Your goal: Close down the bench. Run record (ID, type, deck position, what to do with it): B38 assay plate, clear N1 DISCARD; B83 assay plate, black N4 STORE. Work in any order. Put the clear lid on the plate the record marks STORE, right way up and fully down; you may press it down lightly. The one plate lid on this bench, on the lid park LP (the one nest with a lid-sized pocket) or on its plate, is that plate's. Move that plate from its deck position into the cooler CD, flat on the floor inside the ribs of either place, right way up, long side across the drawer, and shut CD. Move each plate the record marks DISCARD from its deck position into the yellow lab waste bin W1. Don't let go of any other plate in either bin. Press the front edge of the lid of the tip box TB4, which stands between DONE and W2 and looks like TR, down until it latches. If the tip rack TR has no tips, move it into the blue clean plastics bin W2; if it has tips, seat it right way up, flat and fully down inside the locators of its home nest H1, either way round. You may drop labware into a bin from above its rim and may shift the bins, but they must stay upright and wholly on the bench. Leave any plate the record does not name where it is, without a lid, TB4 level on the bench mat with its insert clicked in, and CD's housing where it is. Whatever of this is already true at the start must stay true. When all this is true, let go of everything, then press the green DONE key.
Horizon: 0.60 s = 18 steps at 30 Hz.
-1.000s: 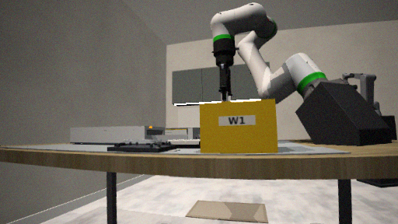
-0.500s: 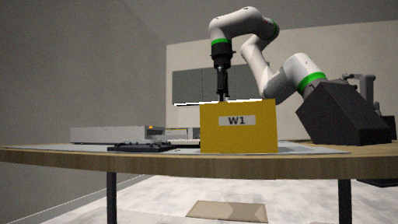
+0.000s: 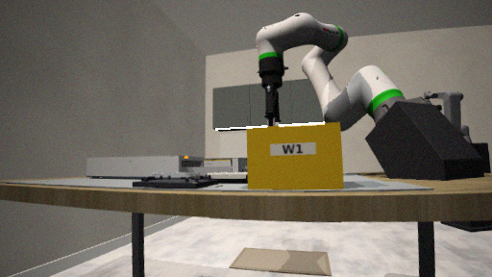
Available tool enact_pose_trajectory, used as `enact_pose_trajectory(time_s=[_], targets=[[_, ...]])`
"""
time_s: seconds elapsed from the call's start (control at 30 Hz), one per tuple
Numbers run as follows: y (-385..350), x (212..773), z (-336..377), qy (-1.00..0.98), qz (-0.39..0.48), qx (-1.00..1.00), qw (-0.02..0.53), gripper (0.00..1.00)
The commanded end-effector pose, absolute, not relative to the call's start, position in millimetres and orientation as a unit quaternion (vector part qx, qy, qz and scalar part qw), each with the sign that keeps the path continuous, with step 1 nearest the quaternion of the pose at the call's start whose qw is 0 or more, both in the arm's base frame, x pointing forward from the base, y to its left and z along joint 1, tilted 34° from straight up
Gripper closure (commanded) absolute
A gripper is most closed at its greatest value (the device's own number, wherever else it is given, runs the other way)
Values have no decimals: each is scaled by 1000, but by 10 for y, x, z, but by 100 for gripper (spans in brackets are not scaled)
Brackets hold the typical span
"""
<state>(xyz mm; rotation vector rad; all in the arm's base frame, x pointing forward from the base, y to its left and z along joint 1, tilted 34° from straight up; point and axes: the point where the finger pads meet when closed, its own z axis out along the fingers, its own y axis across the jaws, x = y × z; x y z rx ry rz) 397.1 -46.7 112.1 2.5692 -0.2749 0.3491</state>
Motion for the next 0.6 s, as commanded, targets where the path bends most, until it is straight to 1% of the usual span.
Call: enact_pose_trajectory(time_s=[0.0, 0.57], targets=[[-530, 3990, 1167, -101, 129, 950, 264, 100], [-852, 4072, 1391, -101, 129, 950, 264, 100]])
